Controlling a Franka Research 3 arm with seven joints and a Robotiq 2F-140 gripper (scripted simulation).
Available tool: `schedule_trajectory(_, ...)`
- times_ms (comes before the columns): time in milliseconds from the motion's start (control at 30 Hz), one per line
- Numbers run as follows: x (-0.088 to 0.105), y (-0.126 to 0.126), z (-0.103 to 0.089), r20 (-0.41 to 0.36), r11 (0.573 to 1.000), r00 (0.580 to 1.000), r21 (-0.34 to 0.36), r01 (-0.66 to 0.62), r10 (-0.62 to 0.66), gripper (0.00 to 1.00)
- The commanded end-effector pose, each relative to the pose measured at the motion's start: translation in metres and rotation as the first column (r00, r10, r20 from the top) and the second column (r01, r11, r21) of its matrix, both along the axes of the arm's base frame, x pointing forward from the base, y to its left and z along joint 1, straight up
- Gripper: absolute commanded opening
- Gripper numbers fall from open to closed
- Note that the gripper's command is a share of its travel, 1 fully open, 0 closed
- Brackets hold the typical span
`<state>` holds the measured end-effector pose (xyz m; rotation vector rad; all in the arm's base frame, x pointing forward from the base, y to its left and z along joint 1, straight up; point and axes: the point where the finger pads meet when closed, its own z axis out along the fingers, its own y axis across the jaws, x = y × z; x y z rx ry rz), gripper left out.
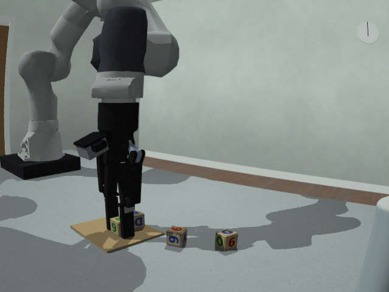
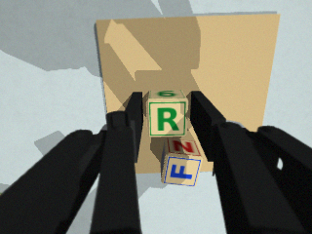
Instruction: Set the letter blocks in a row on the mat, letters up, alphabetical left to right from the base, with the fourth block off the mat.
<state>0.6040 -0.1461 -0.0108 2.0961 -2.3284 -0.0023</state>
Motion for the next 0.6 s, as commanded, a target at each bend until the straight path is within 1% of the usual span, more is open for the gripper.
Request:
schedule_trajectory(0, 0.0020, -0.0005, 0.0013, 0.006, 1.000, 1.000, 0.000, -0.002, 0.002, 0.35)
schedule_trajectory(133, 0.0020, -0.0005, 0.0013, 0.006, 1.000, 1.000, 0.000, -0.002, 0.002, 0.35)
schedule_trajectory(167, 0.0020, -0.0005, 0.0013, 0.006, 1.000, 1.000, 0.000, -0.002, 0.002, 0.24)
schedule_trajectory(567, 0.0020, -0.0005, 0.0013, 0.006, 1.000, 1.000, 0.000, -0.002, 0.002, 0.24)
